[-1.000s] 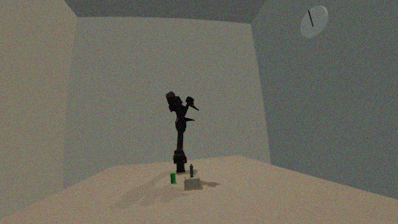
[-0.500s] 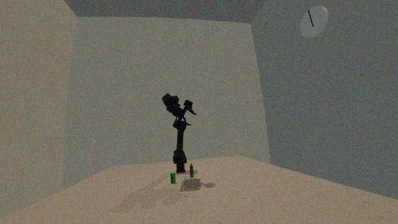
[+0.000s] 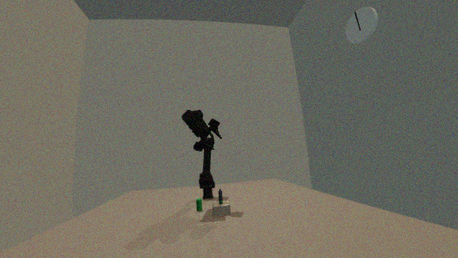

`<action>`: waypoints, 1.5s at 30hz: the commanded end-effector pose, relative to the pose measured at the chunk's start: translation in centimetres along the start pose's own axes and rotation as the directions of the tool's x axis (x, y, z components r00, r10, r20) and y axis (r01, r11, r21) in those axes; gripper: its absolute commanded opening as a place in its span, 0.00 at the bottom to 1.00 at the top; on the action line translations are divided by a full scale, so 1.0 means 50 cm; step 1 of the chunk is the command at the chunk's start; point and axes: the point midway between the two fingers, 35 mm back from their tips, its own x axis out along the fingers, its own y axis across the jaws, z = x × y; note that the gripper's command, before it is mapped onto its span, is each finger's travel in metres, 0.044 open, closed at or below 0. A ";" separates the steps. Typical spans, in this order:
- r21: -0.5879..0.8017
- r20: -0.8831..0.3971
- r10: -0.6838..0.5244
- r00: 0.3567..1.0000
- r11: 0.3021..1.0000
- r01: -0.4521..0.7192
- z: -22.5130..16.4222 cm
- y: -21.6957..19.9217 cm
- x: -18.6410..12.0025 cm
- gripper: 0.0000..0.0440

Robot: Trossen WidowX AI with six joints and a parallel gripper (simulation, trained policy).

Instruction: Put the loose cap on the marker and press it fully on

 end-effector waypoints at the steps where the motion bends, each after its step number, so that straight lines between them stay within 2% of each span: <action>1: -0.017 0.004 -0.028 1.000 0.999 0.028 0.014 -0.014 0.002 0.72; 24: -0.088 0.009 -0.200 0.980 0.976 0.200 0.086 -0.108 0.014 0.72; 45: -0.145 -0.035 -0.359 0.933 0.925 0.351 0.129 -0.199 0.025 0.71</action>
